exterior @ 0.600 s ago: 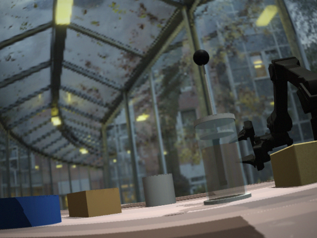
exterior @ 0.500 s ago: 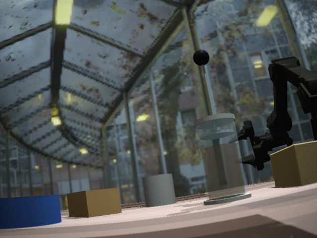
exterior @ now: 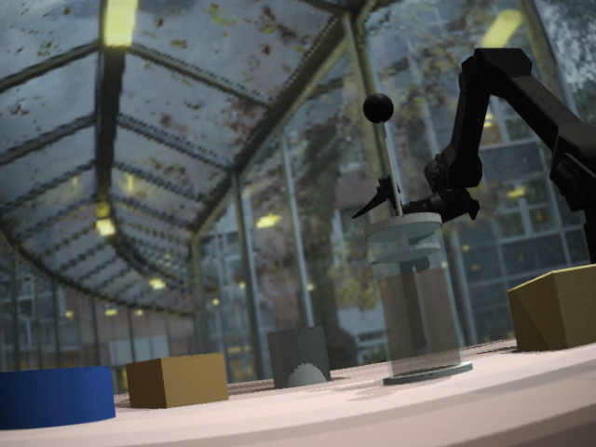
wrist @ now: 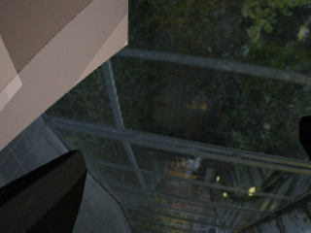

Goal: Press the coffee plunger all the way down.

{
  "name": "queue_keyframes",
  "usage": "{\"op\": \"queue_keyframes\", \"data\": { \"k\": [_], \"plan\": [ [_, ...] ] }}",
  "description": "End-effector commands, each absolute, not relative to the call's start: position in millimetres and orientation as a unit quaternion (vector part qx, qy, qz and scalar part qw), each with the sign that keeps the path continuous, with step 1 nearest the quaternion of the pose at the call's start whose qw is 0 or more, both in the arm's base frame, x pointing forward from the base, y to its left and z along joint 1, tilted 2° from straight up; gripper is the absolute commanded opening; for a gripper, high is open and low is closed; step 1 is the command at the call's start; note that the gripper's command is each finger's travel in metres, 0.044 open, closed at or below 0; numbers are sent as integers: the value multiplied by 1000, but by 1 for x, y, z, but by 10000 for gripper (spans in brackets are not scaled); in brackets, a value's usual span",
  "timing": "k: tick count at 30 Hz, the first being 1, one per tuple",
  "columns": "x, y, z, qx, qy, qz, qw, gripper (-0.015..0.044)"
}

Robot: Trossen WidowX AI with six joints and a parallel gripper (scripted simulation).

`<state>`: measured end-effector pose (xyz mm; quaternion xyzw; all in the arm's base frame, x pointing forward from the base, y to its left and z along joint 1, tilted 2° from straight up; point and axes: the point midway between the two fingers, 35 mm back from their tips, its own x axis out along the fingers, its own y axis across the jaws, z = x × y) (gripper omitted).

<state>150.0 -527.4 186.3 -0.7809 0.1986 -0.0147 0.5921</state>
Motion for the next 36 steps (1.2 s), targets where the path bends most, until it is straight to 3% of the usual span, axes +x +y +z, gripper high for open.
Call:
{"op": "queue_keyframes", "data": {
  "k": [1, 11, 19, 27, 36],
  "plan": [
    [200, -489, 215, -711, 203, -7, 673, 440],
    [284, -374, 271, -545, 221, 4, 809, 440],
    [311, -249, 304, -400, 227, 9, 888, 440],
    [299, -129, 312, -257, 245, 21, 935, 440],
    [228, -27, 296, -90, 267, 16, 959, 440]
  ]
}}
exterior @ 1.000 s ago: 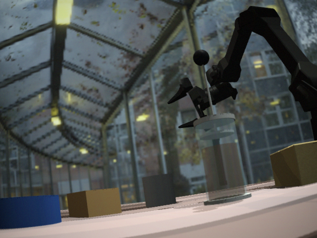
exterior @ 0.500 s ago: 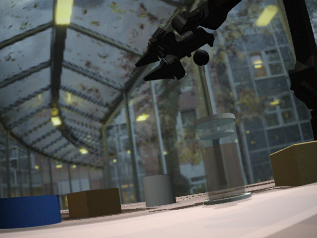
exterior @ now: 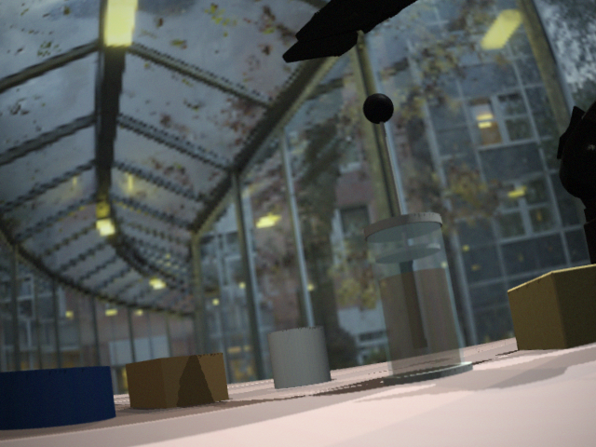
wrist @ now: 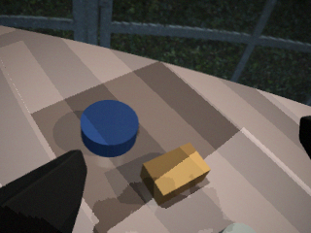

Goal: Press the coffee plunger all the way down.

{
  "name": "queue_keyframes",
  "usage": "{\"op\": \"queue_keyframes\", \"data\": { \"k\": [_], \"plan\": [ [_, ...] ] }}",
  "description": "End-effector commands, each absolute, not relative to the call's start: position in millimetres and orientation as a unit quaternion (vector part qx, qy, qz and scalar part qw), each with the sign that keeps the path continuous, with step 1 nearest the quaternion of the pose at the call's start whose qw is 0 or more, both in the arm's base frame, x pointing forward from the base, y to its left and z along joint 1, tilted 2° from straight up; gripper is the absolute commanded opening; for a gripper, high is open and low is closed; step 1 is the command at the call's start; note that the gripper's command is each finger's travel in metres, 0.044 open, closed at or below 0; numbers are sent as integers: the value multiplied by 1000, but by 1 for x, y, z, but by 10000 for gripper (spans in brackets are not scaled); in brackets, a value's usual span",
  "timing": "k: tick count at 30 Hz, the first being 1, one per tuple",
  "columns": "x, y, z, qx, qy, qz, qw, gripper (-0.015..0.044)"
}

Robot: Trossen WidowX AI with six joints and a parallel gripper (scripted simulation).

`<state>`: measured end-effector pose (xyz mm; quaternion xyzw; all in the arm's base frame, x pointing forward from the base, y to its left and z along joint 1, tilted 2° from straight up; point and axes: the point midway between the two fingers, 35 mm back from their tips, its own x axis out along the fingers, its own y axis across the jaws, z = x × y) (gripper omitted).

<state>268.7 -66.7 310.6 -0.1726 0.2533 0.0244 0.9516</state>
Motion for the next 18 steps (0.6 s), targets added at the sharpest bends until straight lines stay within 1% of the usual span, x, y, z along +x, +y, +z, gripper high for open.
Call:
{"op": "queue_keyframes", "data": {
  "k": [1, 6, 10, 18],
  "plan": [
    [218, -20, 293, -72, 268, 15, 961, 440],
    [179, 1, 276, -1, 273, 11, 962, 440],
    [177, 2, 266, 1, 273, 11, 962, 440],
    [174, 4, 215, 0, 273, 17, 962, 440]
  ]
}}
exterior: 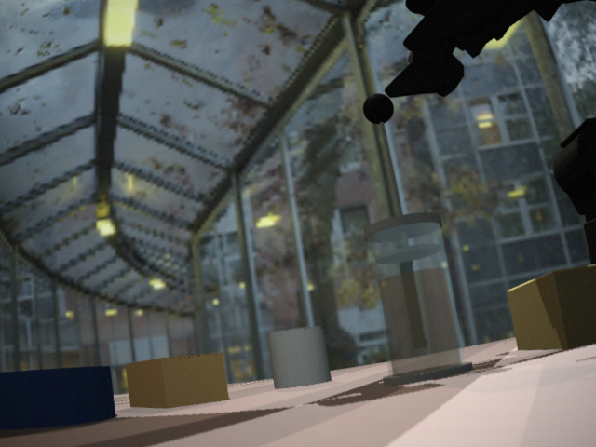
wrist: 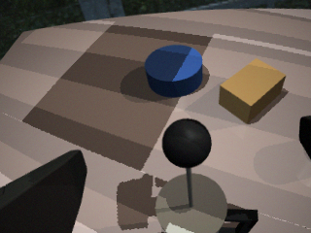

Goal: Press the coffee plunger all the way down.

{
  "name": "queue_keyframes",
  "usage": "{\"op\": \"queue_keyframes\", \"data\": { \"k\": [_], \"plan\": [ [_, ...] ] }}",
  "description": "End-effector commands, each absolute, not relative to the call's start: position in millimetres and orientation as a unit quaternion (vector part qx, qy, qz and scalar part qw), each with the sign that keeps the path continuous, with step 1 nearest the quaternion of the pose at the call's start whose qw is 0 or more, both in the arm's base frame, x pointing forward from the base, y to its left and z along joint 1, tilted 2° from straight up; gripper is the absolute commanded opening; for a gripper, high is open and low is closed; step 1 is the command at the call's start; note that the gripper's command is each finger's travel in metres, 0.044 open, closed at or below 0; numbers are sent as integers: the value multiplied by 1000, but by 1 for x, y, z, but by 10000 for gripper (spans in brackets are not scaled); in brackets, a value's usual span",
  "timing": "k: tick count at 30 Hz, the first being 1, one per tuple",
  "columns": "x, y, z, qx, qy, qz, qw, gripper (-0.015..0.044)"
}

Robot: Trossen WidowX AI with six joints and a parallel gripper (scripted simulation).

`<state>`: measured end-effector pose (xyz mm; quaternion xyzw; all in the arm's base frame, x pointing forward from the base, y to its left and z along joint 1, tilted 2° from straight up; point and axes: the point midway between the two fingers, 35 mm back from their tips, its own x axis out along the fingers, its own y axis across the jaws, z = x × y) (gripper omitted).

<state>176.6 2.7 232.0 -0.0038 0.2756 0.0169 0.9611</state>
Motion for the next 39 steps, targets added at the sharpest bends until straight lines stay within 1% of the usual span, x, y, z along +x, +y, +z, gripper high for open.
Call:
{"op": "queue_keyframes", "data": {
  "k": [1, 31, 39],
  "plan": [
    [174, 4, 215, 0, 273, 17, 962, 440],
    [208, 5, 195, 0, 271, 16, 962, 440],
    [208, 5, 195, 0, 271, 16, 962, 230]
  ]
}}
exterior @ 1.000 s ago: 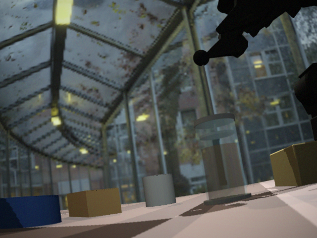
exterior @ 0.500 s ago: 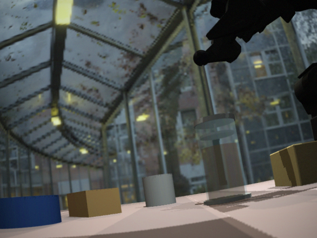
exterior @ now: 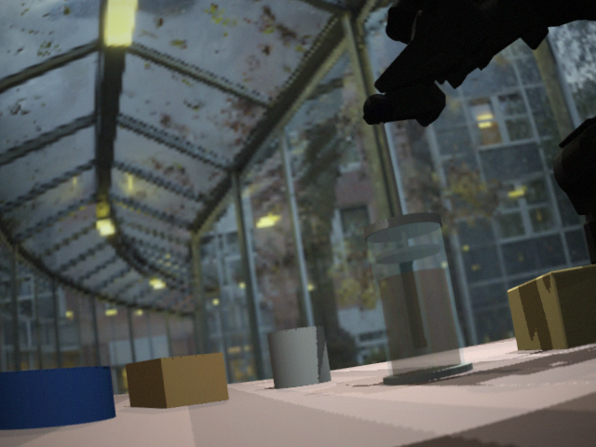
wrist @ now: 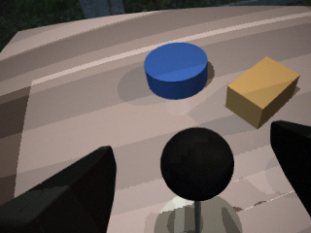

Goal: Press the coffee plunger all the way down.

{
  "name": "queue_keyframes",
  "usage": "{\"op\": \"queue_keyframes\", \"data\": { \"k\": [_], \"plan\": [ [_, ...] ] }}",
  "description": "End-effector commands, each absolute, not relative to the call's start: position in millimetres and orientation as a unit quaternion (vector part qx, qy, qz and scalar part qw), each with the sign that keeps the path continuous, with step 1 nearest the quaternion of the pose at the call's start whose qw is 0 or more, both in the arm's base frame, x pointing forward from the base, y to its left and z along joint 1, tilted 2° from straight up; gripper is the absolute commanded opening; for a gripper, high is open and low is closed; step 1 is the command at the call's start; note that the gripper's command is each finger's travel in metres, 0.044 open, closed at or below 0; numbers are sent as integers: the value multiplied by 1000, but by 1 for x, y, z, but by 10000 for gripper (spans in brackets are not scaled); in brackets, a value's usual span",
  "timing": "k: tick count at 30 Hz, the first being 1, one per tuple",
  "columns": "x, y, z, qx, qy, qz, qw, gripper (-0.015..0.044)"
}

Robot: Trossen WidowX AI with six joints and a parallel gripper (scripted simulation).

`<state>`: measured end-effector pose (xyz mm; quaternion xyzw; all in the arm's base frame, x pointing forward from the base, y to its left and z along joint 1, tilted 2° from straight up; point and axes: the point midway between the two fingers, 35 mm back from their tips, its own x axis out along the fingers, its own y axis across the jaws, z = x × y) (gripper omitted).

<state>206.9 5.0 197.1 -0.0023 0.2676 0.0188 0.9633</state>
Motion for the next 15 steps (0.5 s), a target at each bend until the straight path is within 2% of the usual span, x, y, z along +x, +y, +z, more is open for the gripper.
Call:
{"op": "queue_keyframes", "data": {
  "k": [1, 4, 5, 15],
  "plan": [
    [208, 5, 195, 0, 271, 16, 962, 204],
    [208, 5, 195, 0, 271, 16, 962, 125],
    [208, 5, 195, 0, 271, 16, 962, 116],
    [208, 5, 194, 0, 271, 16, 962, 116]
  ]
}}
